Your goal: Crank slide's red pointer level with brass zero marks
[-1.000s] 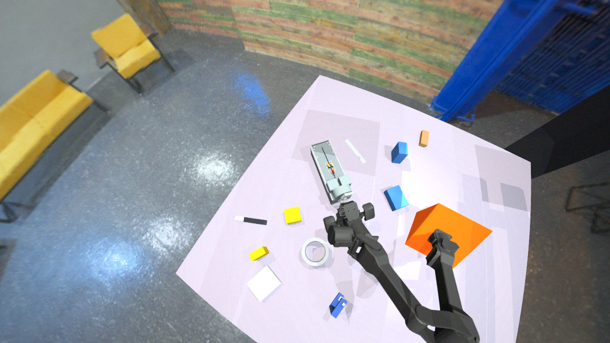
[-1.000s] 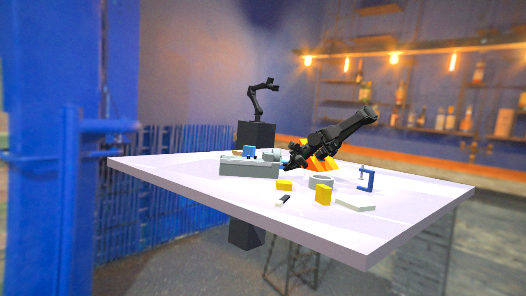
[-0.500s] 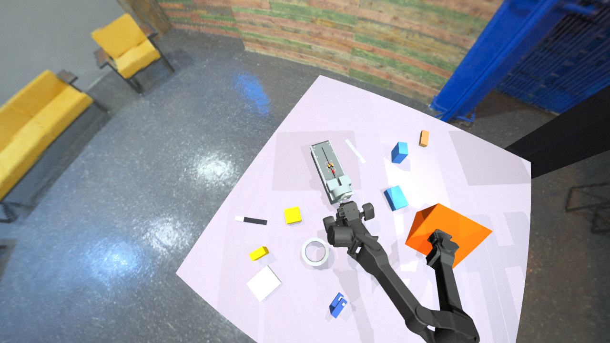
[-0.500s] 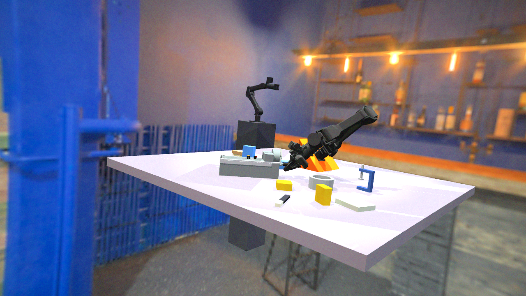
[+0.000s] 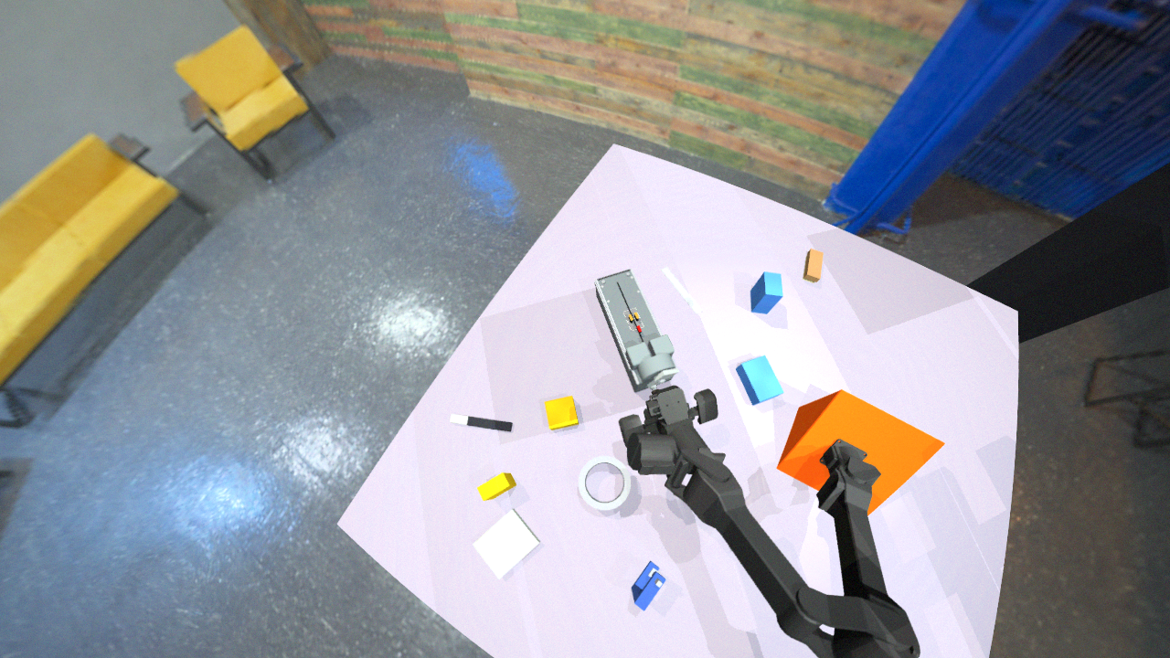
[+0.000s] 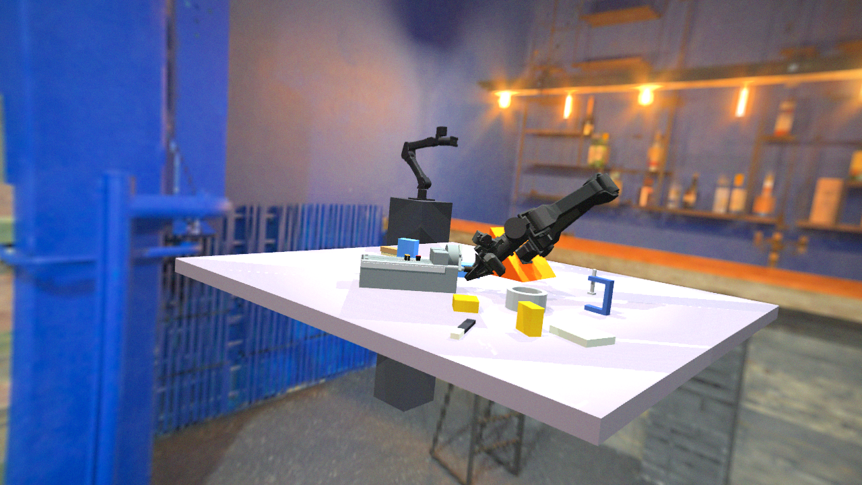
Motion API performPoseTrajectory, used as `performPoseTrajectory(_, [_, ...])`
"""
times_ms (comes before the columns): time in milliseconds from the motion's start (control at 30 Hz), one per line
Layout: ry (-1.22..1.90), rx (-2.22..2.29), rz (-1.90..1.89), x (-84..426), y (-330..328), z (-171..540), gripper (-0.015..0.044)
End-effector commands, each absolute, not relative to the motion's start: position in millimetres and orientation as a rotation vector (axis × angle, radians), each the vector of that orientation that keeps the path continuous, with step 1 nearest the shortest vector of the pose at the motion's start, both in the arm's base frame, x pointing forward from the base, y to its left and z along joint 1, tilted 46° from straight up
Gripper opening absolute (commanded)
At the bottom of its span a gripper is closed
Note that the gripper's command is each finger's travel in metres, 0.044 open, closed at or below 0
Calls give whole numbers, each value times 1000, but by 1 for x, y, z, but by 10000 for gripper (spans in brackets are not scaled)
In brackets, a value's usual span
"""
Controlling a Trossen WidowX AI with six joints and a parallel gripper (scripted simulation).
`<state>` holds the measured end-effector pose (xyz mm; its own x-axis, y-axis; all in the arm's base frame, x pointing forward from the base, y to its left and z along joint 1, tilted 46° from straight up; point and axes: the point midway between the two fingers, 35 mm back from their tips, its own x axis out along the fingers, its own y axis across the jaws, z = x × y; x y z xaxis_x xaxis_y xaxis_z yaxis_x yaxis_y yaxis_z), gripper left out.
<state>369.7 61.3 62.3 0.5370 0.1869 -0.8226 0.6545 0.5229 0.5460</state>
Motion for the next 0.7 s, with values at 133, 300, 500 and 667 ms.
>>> performPoseTrajectory(133, [978, 1021, -328, 375, 62, 70, 0])
performPoseTrajectory(300, [978, 1021, -328, 375, 62, 71, 0])
performPoseTrajectory(500, [978, 1021, -328, 375, 62, 71, 0])
performPoseTrajectory(667, [978, 1021, -328, 375, 62, 72, 0])
